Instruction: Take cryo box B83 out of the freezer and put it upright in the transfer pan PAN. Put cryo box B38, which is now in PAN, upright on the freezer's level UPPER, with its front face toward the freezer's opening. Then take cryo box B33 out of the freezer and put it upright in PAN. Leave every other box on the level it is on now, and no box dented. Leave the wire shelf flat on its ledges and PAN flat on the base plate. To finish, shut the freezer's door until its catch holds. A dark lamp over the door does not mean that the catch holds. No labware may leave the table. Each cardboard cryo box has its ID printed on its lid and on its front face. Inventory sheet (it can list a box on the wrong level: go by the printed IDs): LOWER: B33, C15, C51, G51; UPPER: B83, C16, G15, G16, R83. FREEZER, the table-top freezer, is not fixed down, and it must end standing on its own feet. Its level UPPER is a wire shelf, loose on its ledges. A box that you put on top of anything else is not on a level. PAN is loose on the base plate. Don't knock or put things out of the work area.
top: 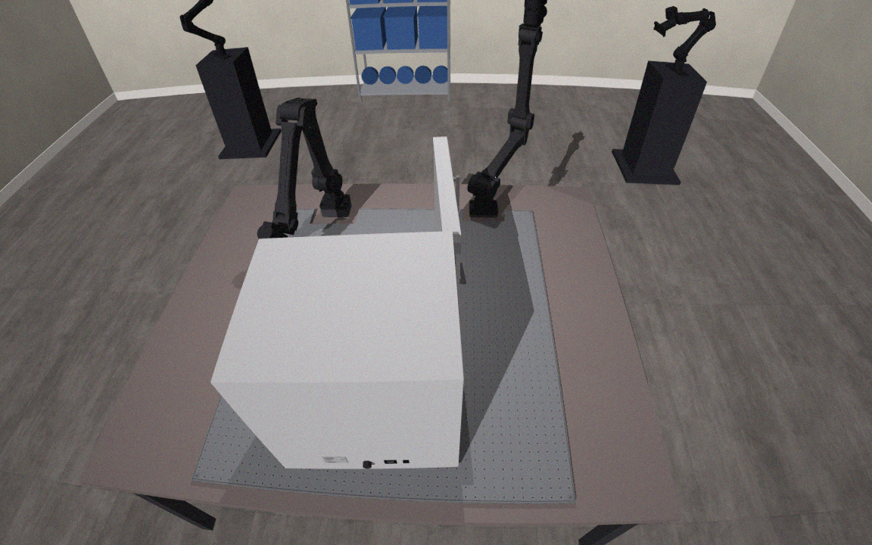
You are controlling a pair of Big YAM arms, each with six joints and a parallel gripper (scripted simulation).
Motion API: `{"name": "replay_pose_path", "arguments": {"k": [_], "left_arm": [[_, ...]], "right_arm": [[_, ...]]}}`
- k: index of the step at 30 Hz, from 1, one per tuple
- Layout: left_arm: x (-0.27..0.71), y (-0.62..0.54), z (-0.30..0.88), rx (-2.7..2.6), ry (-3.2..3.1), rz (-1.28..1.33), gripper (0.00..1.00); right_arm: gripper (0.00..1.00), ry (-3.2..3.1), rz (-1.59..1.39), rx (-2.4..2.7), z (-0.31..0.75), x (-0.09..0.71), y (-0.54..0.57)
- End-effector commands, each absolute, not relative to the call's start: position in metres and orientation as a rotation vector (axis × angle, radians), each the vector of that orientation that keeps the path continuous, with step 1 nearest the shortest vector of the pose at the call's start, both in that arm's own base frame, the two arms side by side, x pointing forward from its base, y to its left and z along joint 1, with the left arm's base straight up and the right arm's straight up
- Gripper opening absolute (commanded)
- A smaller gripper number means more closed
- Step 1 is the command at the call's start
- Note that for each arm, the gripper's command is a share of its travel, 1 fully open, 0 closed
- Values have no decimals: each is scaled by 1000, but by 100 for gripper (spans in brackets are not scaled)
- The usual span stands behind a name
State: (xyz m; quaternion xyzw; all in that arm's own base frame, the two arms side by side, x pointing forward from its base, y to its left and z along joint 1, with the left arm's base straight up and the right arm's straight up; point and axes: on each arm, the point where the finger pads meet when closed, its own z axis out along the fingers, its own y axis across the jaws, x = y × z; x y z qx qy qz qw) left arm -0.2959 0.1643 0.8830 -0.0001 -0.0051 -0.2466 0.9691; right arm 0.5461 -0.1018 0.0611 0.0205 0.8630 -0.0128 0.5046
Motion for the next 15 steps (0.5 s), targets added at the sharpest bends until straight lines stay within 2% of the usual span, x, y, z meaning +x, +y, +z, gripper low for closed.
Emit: {"name": "replay_pose_path", "arguments": {"k": [1, 6, 10, 15], "left_arm": [[-284, 159, 884, 7, 26, -511, 0], [-284, 159, 884, 7, 26, -511, 0], [-284, 159, 884, 7, 26, -511, 0], [-284, 159, 884, 7, 26, -511, 0]], "right_arm": [[100, 2063, -35, 44, 70, 557, -103], [100, 2154, -32, -48, 95, 542, -111], [100, 2232, -10, -60, 75, 503, -105], [100, 2268, -12, -126, 101, 510, -110]]}}
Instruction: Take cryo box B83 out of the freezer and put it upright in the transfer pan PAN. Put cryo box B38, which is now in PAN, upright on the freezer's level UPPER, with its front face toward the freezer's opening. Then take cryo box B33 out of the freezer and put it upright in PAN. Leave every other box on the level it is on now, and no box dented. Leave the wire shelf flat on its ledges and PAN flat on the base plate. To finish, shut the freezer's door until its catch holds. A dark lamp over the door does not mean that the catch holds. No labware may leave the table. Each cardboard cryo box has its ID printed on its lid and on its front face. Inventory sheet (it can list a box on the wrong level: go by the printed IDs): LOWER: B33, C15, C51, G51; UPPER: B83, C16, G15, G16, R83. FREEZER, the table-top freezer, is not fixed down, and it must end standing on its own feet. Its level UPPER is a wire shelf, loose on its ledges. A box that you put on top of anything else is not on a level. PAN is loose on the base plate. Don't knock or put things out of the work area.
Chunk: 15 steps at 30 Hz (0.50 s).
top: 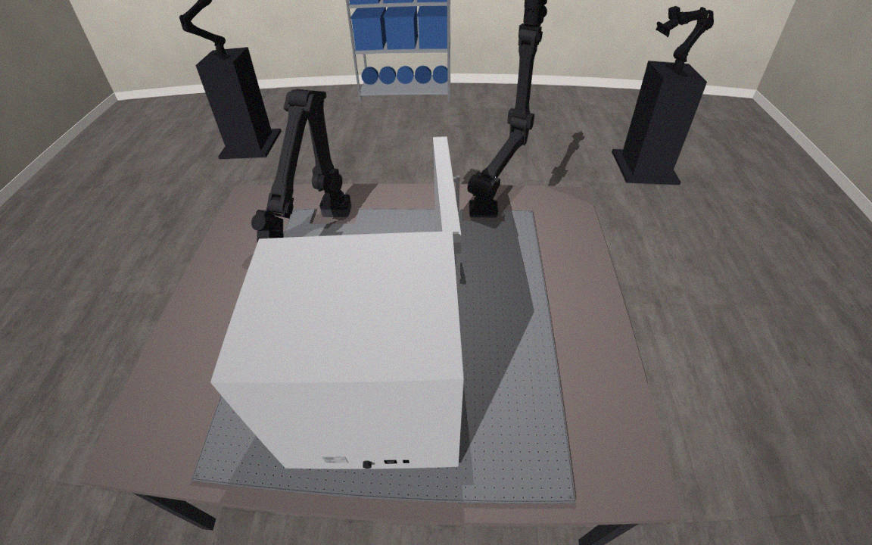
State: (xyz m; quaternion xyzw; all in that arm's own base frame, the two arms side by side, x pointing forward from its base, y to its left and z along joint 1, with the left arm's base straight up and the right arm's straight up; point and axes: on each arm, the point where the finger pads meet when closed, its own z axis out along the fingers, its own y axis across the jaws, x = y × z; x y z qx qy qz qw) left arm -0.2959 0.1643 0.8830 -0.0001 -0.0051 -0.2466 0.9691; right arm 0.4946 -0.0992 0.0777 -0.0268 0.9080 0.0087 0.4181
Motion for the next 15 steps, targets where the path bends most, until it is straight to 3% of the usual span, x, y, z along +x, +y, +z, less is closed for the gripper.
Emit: {"name": "replay_pose_path", "arguments": {"k": [1, 15], "left_arm": [[-284, 159, 884, 7, 26, -511, 0], [-284, 159, 884, 7, 26, -511, 0]], "right_arm": [[100, 2284, -9, -137, 102, 505, -110], [100, 2525, 38, -316, 109, 438, -107]]}}
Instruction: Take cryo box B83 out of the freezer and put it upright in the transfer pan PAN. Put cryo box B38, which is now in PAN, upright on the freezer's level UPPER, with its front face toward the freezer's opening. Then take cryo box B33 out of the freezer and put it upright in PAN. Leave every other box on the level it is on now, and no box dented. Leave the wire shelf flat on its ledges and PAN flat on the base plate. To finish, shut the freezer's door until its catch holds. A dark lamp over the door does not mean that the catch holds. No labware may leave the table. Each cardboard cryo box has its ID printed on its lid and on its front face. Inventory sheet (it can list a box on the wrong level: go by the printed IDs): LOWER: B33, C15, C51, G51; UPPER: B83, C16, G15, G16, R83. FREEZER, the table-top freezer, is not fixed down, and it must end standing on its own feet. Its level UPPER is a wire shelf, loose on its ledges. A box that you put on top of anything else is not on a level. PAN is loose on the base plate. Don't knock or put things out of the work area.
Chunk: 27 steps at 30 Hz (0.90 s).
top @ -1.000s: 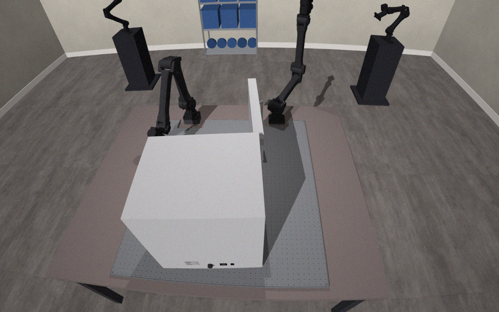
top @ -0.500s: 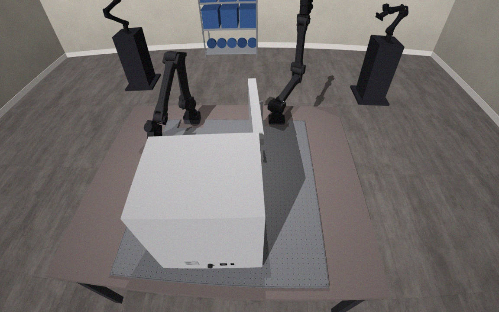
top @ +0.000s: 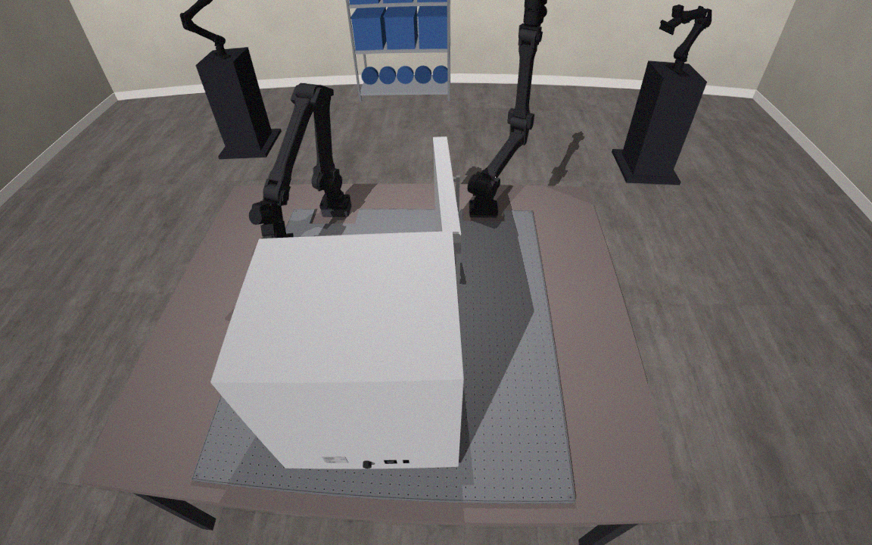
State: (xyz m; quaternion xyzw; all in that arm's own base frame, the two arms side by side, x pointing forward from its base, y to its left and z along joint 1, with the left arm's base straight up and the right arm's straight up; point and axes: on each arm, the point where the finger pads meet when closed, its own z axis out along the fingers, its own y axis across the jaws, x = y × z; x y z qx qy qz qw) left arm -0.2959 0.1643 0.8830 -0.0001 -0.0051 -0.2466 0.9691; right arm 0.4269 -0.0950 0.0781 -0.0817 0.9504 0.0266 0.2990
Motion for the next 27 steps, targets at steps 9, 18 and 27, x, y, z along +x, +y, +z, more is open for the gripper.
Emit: {"name": "replay_pose_path", "arguments": {"k": [9, 18, 27], "left_arm": [[-284, 159, 884, 7, 26, -511, 0], [-284, 159, 884, 7, 26, -511, 0], [-284, 159, 884, 7, 26, -511, 0]], "right_arm": [[100, 2591, 78, -324, 86, 395, -98], [100, 2571, 66, -326, 94, 410, -98], [100, 2597, 83, -325, 65, 399, -98]]}}
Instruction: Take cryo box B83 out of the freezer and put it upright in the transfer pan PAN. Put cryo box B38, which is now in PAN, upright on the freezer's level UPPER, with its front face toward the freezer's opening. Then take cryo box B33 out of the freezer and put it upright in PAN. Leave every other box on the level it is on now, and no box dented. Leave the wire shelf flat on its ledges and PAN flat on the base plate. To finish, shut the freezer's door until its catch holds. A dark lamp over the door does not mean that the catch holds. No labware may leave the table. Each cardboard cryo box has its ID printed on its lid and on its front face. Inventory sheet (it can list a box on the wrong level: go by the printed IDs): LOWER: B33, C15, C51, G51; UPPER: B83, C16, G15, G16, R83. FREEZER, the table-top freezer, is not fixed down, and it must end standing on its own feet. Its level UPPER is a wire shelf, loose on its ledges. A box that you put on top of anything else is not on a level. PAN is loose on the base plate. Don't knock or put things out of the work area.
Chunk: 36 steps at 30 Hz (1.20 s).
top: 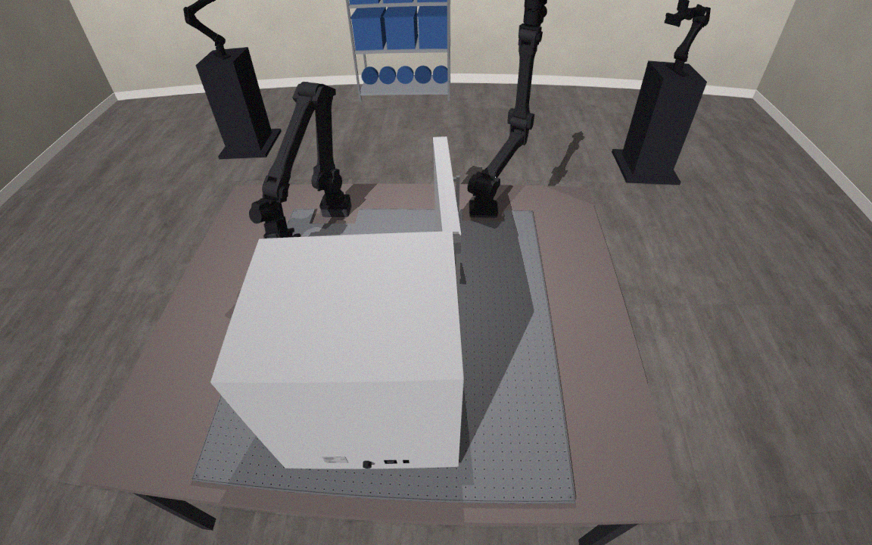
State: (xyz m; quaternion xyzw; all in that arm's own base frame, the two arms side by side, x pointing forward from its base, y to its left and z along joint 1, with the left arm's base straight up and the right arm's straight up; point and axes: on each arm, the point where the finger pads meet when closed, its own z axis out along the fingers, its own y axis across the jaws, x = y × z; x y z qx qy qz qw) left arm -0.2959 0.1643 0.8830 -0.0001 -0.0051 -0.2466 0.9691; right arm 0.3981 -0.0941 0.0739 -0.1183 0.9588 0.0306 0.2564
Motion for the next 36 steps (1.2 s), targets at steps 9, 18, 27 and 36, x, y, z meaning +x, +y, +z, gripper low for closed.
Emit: {"name": "replay_pose_path", "arguments": {"k": [9, 18, 27, 36], "left_arm": [[-284, 159, 884, 7, 26, -511, 0], [-284, 159, 884, 7, 26, -511, 0], [-284, 159, 884, 7, 26, -511, 0], [-284, 159, 884, 7, 26, -511, 0]], "right_arm": [[100, 2597, 83, -322, 54, 399, -99], [100, 2597, 82, -322, 39, 399, -99], [100, 2598, 83, -320, 27, 398, -100], [100, 2598, 85, -320, 12, 399, -98]]}}
